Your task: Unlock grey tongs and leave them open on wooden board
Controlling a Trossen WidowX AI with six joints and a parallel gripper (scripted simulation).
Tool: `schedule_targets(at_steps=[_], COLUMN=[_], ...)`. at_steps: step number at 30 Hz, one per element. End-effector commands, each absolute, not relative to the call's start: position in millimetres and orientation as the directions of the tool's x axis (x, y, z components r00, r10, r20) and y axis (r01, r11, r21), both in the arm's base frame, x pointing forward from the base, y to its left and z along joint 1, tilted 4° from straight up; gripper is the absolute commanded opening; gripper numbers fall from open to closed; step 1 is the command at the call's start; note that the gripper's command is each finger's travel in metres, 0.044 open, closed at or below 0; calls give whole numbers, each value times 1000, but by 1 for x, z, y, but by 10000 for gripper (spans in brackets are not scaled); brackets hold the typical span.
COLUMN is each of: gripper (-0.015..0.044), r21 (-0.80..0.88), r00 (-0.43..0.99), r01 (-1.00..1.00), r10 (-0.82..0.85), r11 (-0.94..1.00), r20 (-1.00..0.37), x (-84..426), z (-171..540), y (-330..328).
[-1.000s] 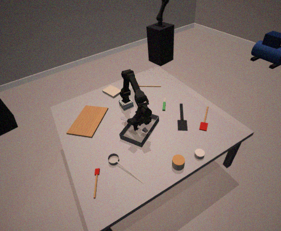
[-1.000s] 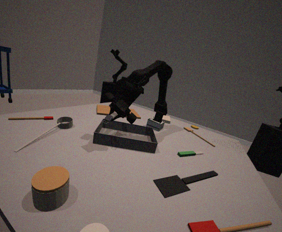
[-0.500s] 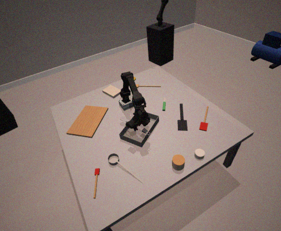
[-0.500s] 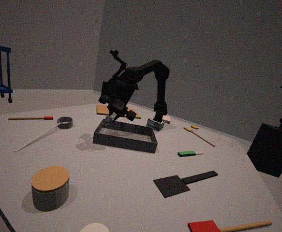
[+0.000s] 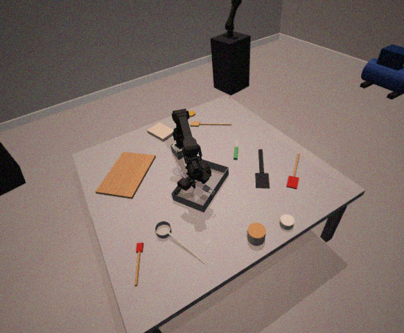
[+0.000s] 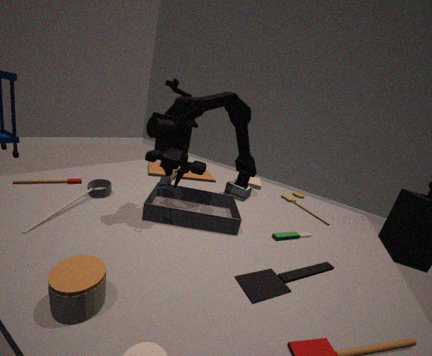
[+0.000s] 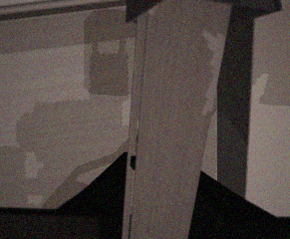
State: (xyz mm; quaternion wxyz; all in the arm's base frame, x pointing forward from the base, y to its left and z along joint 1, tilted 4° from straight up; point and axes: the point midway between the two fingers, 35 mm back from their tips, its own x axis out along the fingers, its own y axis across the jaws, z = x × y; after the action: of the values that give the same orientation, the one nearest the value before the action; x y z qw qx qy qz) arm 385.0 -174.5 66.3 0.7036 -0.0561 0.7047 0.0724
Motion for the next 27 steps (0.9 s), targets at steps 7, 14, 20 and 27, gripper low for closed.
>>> schedule_targets(at_steps=[7, 14, 20, 27], gripper=[-150, -150, -150, -150], r21=[40, 36, 32, 27], r00=[-3, -2, -2, -4], r01=[-172, -90, -3, 101], r10=[40, 36, 32, 28], r11=[984, 995, 999, 995], r20=[-999, -999, -999, -1000], x=[383, 362, 336, 302], z=[68, 76, 85, 95], y=[-178, -213, -249, -288])
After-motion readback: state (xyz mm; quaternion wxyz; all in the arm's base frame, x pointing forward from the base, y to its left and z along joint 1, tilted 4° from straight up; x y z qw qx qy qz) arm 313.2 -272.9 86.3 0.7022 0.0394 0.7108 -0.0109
